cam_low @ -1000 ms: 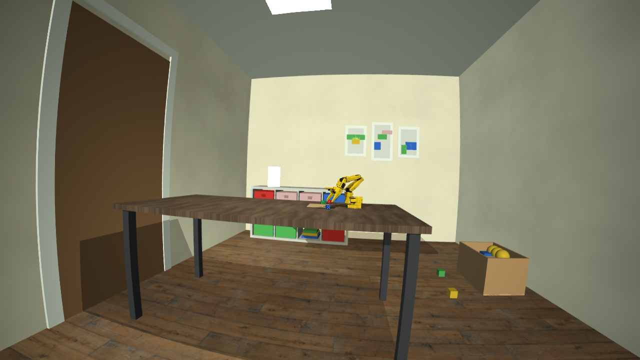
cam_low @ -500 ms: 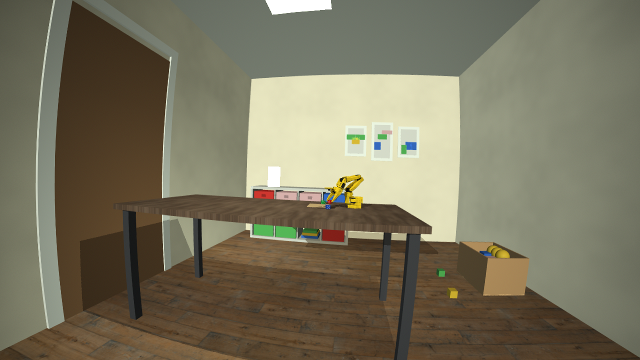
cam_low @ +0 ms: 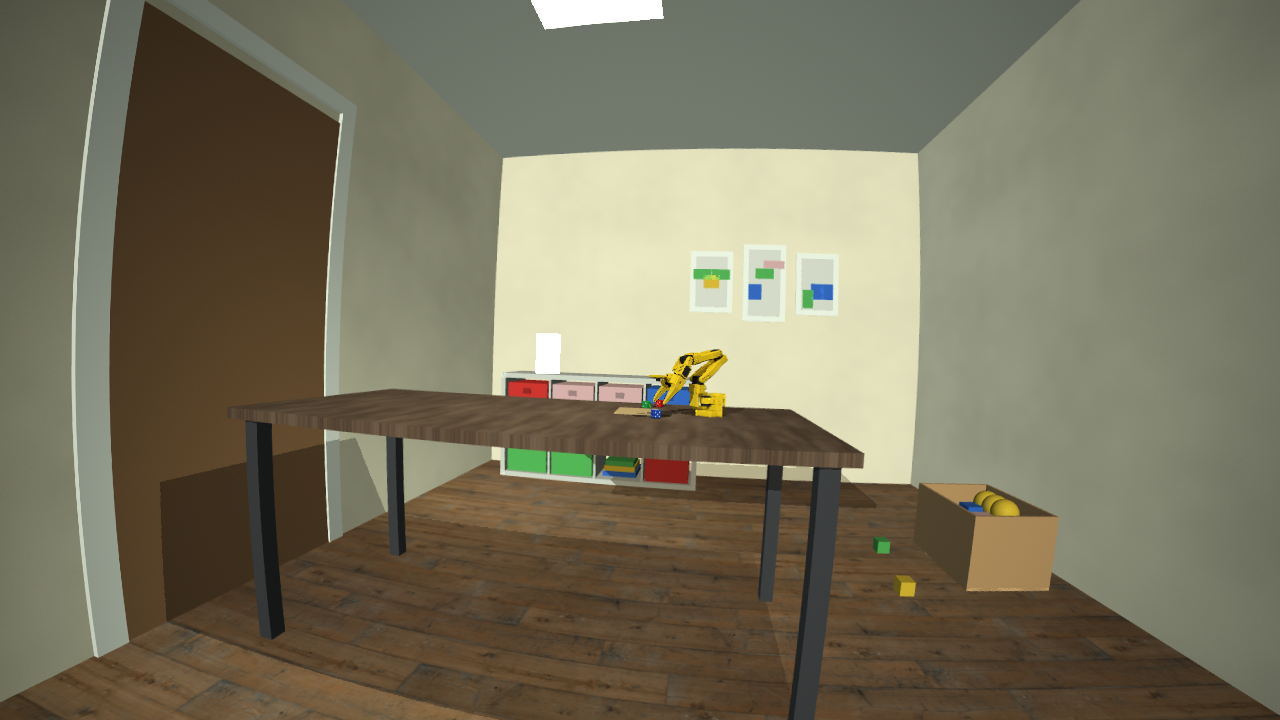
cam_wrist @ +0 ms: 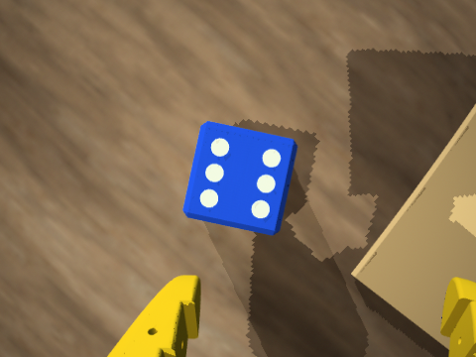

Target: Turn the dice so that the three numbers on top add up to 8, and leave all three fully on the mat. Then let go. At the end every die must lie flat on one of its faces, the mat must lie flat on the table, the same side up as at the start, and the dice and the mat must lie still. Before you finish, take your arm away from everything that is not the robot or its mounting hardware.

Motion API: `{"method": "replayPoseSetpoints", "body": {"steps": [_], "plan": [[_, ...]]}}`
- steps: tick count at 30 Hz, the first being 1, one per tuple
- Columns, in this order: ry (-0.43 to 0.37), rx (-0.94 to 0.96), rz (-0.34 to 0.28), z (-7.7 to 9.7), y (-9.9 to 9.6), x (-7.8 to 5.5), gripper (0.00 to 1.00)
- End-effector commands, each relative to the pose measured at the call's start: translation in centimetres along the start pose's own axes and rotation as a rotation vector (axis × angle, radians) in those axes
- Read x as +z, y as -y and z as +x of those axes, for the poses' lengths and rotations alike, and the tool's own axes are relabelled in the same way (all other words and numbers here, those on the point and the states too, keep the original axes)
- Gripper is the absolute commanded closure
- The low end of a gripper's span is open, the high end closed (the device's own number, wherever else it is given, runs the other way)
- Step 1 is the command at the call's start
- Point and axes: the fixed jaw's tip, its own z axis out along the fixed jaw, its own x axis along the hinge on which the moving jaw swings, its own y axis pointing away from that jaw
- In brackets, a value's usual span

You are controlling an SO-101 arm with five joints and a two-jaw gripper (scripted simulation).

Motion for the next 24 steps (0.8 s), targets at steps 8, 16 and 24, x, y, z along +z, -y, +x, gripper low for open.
{"method": "replayPoseSetpoints", "body": {"steps": [8,16,24], "plan": [[0.022,0.000,-0.007,-0.33,-0.19,-0.24,0.69],[0.021,-0.003,-0.007,-0.33,-0.20,-0.25,0.69],[-0.011,-0.079,-0.007,-0.35,-0.21,-0.36,0.69]]}}
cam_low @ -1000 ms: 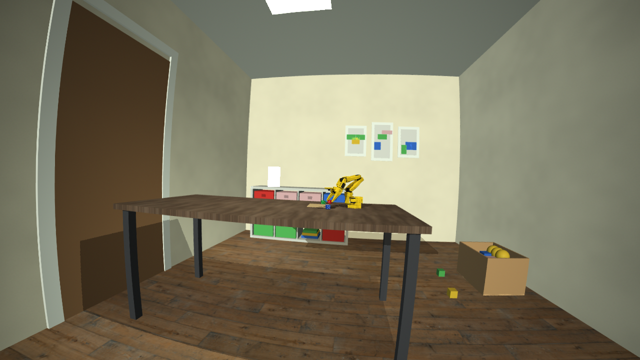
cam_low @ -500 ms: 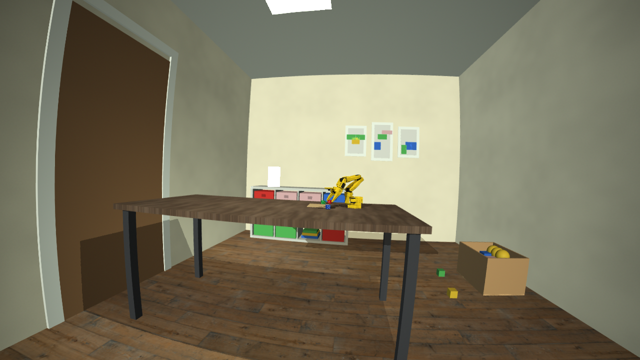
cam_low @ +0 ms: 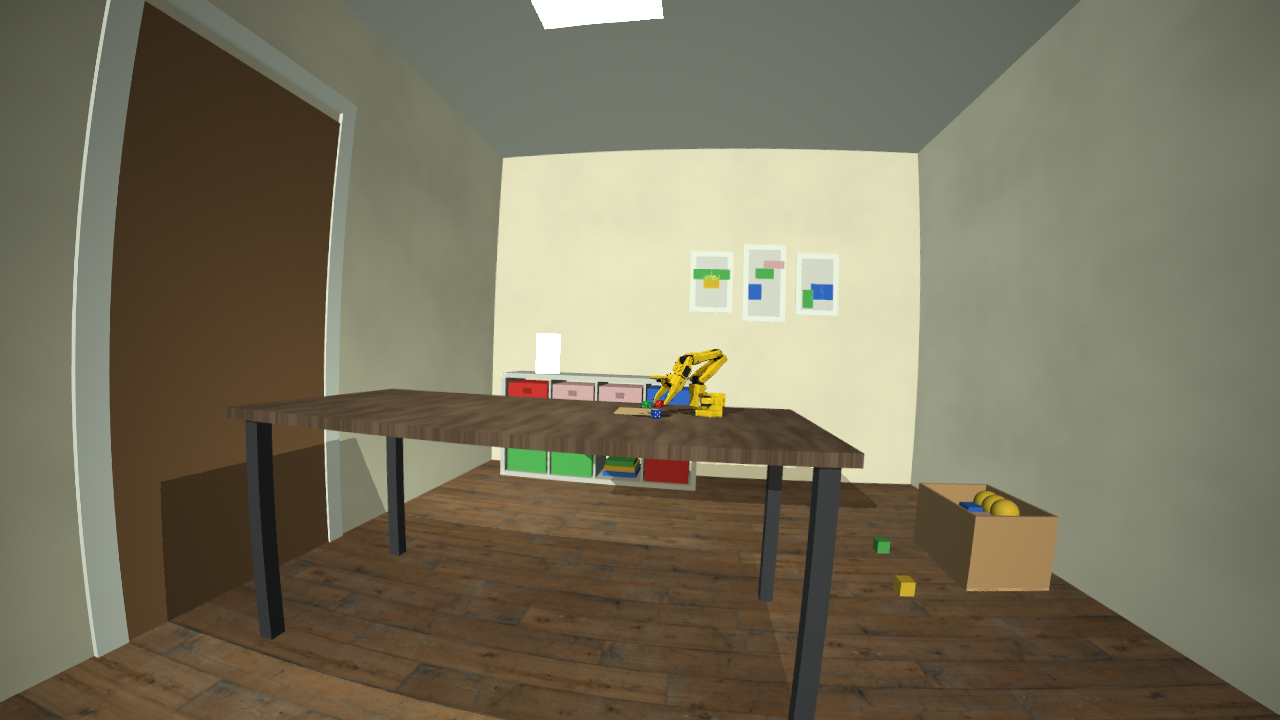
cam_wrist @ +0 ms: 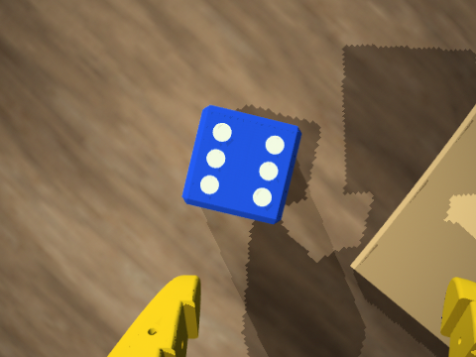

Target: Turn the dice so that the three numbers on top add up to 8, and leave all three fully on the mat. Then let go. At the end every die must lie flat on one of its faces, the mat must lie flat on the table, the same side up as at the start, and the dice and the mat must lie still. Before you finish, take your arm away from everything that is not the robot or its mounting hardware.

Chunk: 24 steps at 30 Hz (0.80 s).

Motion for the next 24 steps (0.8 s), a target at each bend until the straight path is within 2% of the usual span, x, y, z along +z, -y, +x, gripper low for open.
{"method": "replayPoseSetpoints", "body": {"steps": [1,5,12,20,22,24], "plan": [[0.005,-0.068,-0.006,-0.71,-0.19,-0.42,0.69],[-0.013,-0.111,-0.008,-0.72,-0.19,-0.49,0.69],[-0.101,-0.327,-0.026,-0.77,-0.20,-0.77,0.69],[-0.228,-0.649,-0.090,-0.89,-0.15,-1.09,0.69],[-0.228,-0.649,-0.090,-0.89,-0.15,-1.09,0.69],[-0.259,-0.733,-0.114,-0.93,-0.12,-1.15,0.69]]}}
